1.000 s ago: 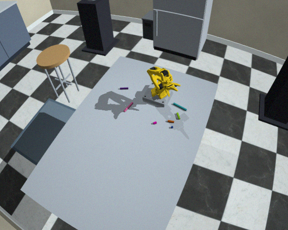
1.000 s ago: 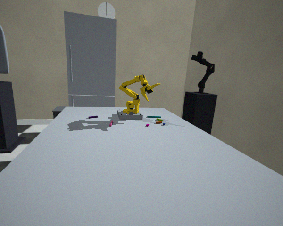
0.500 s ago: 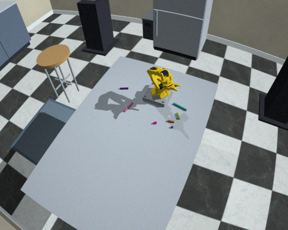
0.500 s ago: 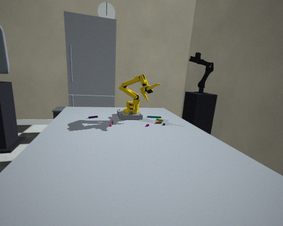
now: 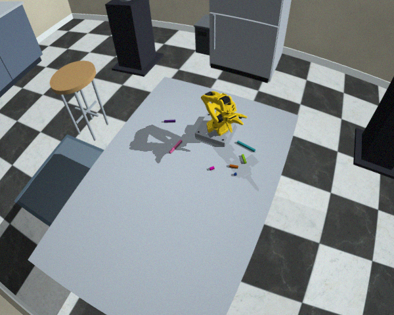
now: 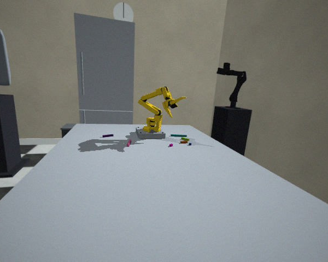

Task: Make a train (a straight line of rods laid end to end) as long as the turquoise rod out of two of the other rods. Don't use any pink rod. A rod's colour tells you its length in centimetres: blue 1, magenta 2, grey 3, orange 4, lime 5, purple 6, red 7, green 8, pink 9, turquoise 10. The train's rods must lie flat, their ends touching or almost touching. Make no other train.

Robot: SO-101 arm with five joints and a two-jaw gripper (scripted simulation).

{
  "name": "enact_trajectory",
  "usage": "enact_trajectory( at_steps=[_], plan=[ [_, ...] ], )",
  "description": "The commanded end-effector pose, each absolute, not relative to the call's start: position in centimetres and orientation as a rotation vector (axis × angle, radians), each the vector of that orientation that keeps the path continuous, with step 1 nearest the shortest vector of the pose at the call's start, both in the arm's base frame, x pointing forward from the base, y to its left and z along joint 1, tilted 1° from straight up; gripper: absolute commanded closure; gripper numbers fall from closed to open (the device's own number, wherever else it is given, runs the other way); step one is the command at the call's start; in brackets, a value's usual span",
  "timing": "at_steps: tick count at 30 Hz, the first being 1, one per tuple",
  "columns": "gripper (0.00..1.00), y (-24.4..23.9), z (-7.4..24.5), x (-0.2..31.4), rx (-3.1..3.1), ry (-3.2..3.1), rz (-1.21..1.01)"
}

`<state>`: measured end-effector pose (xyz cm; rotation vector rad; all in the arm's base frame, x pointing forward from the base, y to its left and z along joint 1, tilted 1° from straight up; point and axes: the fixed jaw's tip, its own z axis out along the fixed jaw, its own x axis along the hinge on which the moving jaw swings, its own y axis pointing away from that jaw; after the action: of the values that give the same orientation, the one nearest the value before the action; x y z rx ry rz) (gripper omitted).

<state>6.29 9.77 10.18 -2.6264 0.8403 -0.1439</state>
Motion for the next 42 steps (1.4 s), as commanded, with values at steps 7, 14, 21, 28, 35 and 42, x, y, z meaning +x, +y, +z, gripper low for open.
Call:
enact_trajectory(
  at_steps=[7, 14, 21, 28, 35, 42],
  plan=[
    [0.0, 9.49, 9.88, 6.22, -2.644, 0.846, -0.141],
    [0.0, 9.49, 9.88, 6.22, -2.644, 0.846, -0.141],
    [0.0, 9.49, 9.88, 6.22, -2.644, 0.846, -0.141],
    [0.0, 9.49, 9.88, 6.22, -2.644, 0.846, -0.141],
    [0.0, 9.4, 9.88, 6.37, -2.638, 0.866, -0.145],
    [0.0, 8.98, 9.88, 6.94, -2.612, 0.95, -0.161]
  ],
)
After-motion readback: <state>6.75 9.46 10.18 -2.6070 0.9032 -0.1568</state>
